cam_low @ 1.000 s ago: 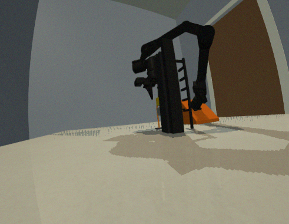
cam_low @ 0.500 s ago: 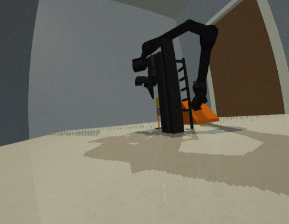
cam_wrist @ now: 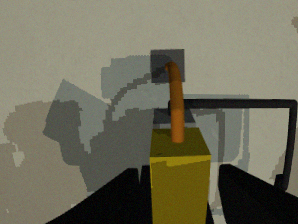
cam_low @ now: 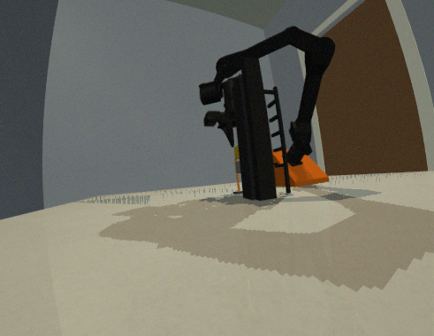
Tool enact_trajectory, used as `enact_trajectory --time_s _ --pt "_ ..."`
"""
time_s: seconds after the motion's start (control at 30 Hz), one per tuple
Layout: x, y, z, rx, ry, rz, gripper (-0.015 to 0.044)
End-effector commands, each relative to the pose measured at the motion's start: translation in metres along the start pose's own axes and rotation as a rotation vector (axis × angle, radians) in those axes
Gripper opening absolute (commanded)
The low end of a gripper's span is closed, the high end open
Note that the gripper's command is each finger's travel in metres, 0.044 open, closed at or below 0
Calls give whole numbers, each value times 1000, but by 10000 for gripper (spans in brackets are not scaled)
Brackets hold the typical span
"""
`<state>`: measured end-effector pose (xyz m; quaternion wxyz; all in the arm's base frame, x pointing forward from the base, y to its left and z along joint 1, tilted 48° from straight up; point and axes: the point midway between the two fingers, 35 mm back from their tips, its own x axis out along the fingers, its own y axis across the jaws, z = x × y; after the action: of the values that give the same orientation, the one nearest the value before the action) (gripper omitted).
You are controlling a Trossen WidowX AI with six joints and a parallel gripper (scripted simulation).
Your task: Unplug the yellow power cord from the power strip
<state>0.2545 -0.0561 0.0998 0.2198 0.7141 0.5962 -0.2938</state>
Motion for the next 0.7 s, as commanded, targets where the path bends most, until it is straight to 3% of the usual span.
enact_trajectory --time_s 0.0,0.43,0.57,0.67 --pt "1 0 -4 7 5 0 160" --pt "12 0 -4 7 6 0 160" --pt "10 0 -3 1 1 -1 55" --pt "10 0 -3 1 1 -1 35"
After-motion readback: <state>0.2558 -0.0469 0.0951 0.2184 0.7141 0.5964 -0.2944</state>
